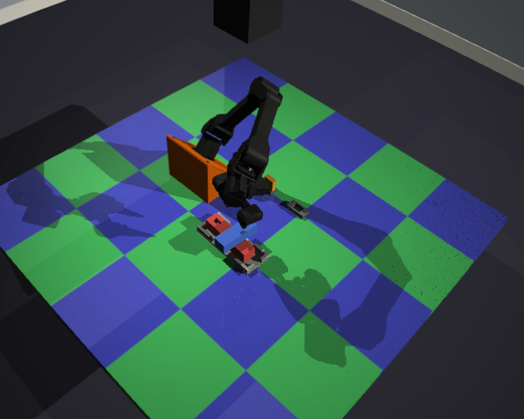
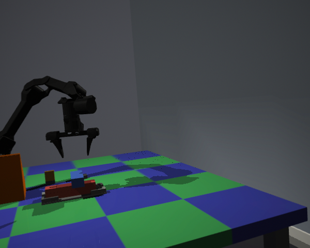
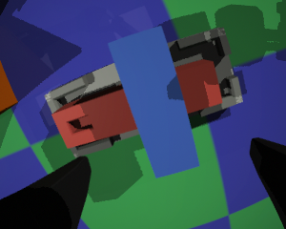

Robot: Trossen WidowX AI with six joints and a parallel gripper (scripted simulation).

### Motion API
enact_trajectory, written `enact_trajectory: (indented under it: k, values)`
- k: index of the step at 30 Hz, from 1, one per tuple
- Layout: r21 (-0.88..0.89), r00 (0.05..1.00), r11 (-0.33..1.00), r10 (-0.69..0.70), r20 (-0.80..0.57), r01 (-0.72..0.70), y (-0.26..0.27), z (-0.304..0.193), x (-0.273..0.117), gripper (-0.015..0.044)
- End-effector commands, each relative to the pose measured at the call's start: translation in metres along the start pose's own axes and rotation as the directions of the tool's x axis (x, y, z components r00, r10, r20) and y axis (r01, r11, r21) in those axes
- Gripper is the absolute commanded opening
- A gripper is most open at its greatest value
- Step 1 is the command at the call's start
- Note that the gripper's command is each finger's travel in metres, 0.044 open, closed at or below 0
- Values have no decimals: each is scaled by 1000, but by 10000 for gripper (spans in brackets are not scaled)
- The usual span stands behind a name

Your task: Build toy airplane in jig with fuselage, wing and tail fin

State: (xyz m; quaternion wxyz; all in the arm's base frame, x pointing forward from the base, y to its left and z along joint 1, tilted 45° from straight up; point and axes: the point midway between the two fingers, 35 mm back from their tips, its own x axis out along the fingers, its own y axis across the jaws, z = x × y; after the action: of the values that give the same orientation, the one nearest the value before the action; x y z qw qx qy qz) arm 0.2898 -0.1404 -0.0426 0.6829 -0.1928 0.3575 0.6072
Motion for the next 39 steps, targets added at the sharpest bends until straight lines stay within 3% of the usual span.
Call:
enact_trajectory:
  k: [1, 7, 12, 30, 39]
  values:
    - [324, 1000, 946, 6, -1, -5, 0, -1, 0, 440]
    - [791, 1000, 612, 5, -1, -3, -1, -1, 1, 440]
    - [971, 1000, 239, 5, -1, 0, -1, -1, 2, 440]
    - [975, 1000, 223, 5, -1, 0, -1, 1, 1, 440]
    - [976, 1000, 216, 2, -11, 11, 41, 117, -15, 440]
